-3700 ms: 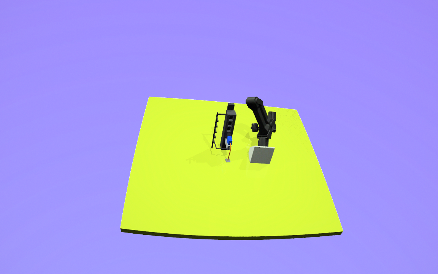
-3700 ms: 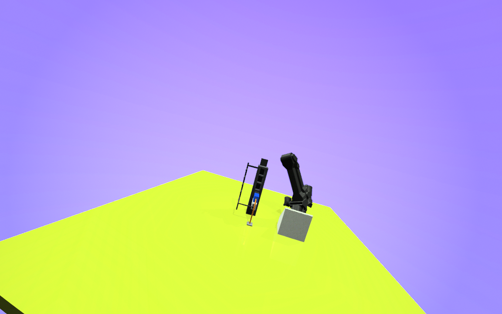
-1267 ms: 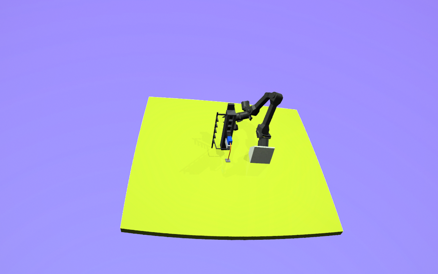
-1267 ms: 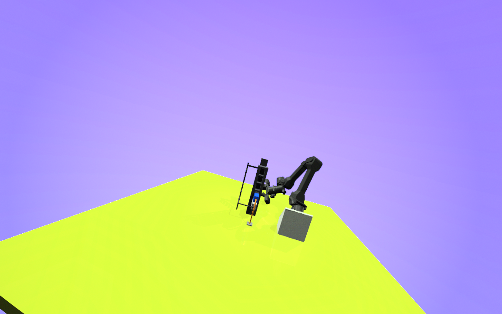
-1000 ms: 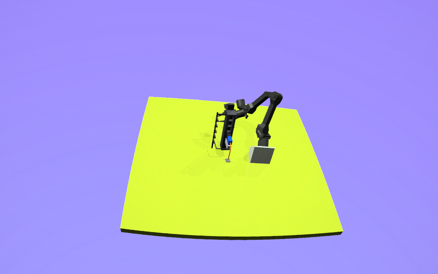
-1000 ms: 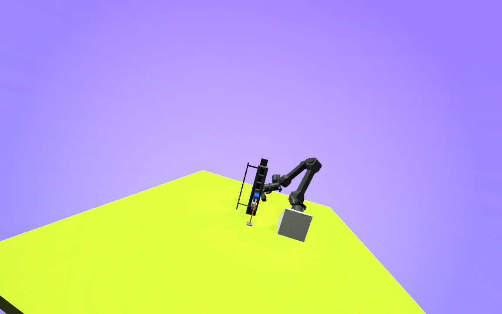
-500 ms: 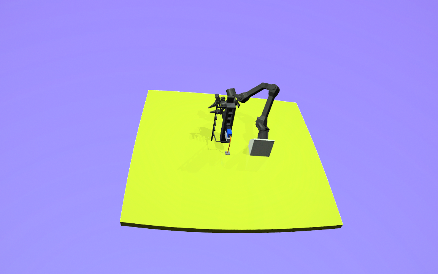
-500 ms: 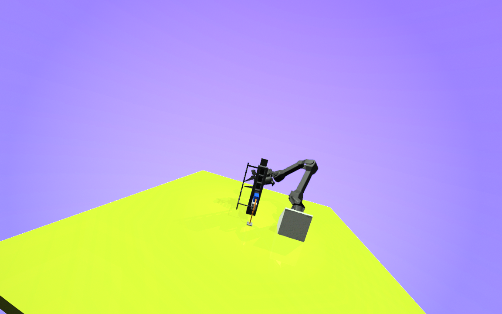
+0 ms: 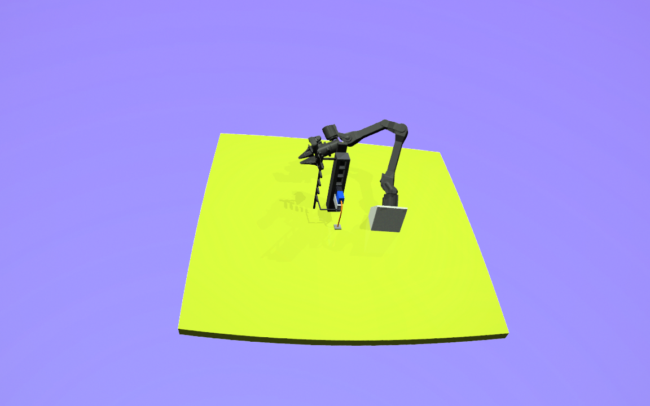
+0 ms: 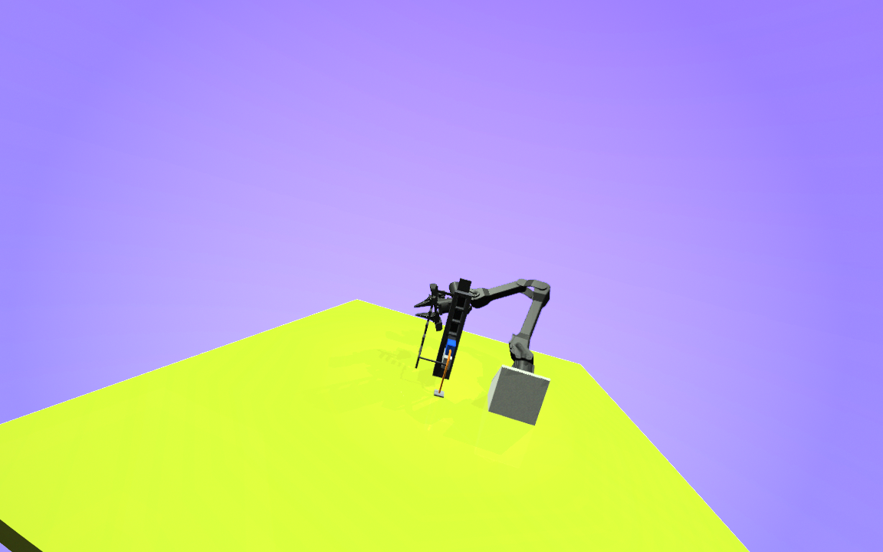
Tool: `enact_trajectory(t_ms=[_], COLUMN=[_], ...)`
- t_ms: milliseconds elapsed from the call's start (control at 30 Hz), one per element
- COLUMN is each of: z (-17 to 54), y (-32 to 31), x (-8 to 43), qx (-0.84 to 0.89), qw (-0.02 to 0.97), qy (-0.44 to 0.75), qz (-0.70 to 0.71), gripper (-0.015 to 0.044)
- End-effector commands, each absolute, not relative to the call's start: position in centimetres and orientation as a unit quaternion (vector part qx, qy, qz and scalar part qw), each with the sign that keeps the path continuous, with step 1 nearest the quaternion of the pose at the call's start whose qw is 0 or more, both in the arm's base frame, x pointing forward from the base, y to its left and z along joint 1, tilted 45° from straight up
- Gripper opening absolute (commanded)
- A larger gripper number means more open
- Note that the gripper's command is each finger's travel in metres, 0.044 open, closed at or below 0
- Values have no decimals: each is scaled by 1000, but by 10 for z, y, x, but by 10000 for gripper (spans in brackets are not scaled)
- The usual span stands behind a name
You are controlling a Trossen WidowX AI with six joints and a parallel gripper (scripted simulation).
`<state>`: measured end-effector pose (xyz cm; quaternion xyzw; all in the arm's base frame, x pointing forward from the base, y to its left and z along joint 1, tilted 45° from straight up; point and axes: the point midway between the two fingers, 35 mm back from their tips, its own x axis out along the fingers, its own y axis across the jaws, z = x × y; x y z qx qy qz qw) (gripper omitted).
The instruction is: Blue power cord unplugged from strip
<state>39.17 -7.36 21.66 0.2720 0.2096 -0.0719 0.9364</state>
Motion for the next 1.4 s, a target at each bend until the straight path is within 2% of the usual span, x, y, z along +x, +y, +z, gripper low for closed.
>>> enact_trajectory(t_ms=[0, 467, 633, 833, 1200, 1367], z=[213, 182, 168, 140, 70, 36], y=[-42, 107, 158, 188, 211, 173], x=[408, 438, 431, 403, 310, 264], qx=[213, 11, -68, -167, -457, -599], qw=[947, 941, 926, 889, 688, 481], qy=[238, 332, 355, 401, 507, 575], qz=[-42, 69, 108, 147, 247, 281], gripper=[160, 160, 160, 160, 160, 160])
